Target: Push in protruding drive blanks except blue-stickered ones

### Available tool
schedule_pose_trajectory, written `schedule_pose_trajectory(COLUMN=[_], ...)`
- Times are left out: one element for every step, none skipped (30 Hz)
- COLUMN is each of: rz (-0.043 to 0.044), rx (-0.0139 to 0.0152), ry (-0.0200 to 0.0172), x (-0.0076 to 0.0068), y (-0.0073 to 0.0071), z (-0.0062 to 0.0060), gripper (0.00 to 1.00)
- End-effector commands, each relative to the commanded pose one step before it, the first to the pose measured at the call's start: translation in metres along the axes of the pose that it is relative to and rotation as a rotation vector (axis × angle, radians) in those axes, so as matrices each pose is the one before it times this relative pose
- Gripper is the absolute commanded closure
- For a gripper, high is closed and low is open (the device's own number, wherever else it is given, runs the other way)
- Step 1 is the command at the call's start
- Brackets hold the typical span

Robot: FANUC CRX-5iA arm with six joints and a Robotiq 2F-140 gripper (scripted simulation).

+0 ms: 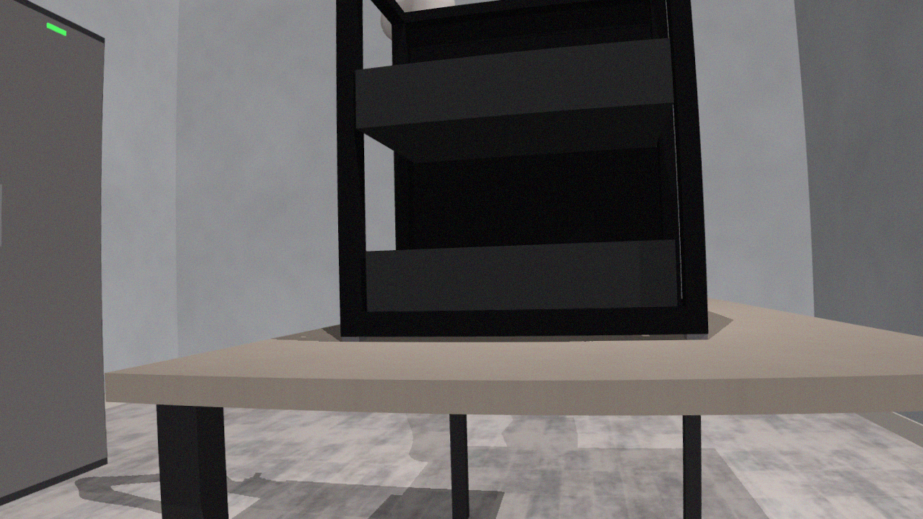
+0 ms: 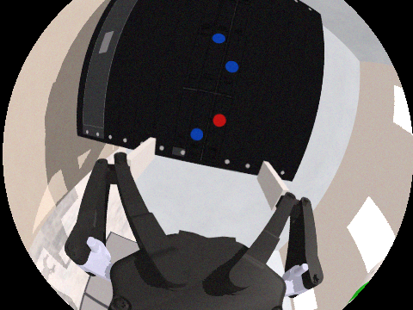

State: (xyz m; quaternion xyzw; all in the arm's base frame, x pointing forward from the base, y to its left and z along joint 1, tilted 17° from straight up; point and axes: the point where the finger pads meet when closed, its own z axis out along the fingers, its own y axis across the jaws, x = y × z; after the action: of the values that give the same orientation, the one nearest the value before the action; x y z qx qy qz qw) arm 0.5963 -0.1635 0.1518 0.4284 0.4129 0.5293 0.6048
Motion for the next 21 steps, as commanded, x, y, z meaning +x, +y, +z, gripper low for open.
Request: schedule_pose_trajectory(rz=[0.00002,0.00000,0.00000,0.00000,0.00000,0.00000,0.00000,0.00000,0.00000,0.00000,0.00000,0.00000,0.00000,0.00000,0.00000,0.00000,0.00000,0.00000,0.00000,0.00000,0.00000], rx=[-0.00010,0.00000,0.00000,0.00000,0.00000,0.00000,0.00000,0.00000,0.00000,0.00000,0.00000,0.00000,0.00000,0.00000,0.00000,0.00000,0.00000,0.00000,0.00000,0.00000,0.00000], ry=[-0.00001,0.00000,0.00000,0.00000,0.00000,0.00000,0.00000,0.00000,0.00000,0.00000,0.00000,0.00000,0.00000,0.00000,0.00000,0.00000,0.00000,0.00000,0.00000,0.00000,0.00000], x=[0.00000,0.00000,0.00000,0.00000,0.00000,0.00000,0.00000,0.00000,0.00000,0.00000,0.00000,0.00000,0.00000,0.00000,0.00000,0.00000,0.00000,0.00000,0.00000,0.00000,0.00000], y=[0.00008,0.00000,0.00000,0.00000,0.00000,0.00000,0.00000,0.00000,0.00000,0.00000,0.00000,0.00000,0.00000,0.00000,0.00000,0.00000,0.00000,0.00000,0.00000,0.00000,0.00000], z=[0.00001,0.00000,0.00000,0.00000,0.00000,0.00000,0.00000,0.00000,0.00000,0.00000,0.00000,0.00000,0.00000,0.00000,0.00000,0.00000,0.00000,0.00000,0.00000,0.00000,0.00000], gripper=[0.00,0.00,0.00,0.00,0.00,0.00,0.00,0.00,0.00,0.00,0.00,0.00,0.00,0.00,1.00,1.00,1.00,1.00,1.00,1.00,1.00])
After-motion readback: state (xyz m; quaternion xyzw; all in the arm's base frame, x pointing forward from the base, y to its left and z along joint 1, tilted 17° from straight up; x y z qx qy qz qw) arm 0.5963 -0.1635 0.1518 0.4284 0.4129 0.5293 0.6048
